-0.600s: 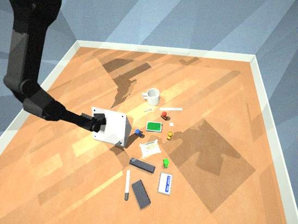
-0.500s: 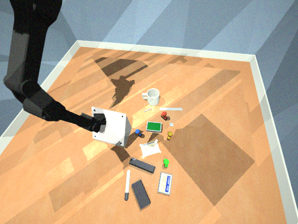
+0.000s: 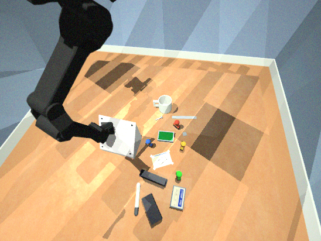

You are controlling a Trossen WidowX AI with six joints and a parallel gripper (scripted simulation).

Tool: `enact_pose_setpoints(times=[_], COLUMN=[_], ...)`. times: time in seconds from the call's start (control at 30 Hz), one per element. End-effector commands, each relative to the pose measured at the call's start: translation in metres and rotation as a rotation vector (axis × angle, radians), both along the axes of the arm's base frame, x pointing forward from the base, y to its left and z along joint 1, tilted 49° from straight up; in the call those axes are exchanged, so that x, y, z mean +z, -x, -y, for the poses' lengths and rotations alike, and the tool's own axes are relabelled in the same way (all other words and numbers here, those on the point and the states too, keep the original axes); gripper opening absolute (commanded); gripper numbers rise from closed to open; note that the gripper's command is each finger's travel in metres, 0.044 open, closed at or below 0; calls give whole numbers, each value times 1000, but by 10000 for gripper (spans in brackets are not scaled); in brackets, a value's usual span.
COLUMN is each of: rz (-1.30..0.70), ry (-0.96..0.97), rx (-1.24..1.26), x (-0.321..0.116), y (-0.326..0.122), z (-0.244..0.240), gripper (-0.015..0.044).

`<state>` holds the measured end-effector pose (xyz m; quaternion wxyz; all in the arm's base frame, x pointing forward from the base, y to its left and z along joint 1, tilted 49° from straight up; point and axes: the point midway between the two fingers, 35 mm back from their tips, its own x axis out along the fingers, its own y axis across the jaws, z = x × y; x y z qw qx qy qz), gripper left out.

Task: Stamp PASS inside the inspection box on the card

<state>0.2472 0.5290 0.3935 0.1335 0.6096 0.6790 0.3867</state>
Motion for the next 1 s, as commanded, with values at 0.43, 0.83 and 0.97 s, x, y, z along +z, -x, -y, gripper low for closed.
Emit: enact_pose_setpoints(times=[0.43,0.83,0.97], rz=[278,529,595], ry=[502,1217,1493], rx=[-823,-1060,-1019], x=[-120,-218,-246], y=[-217,-290,-292], z=[121,293,357], gripper=[222,222,222])
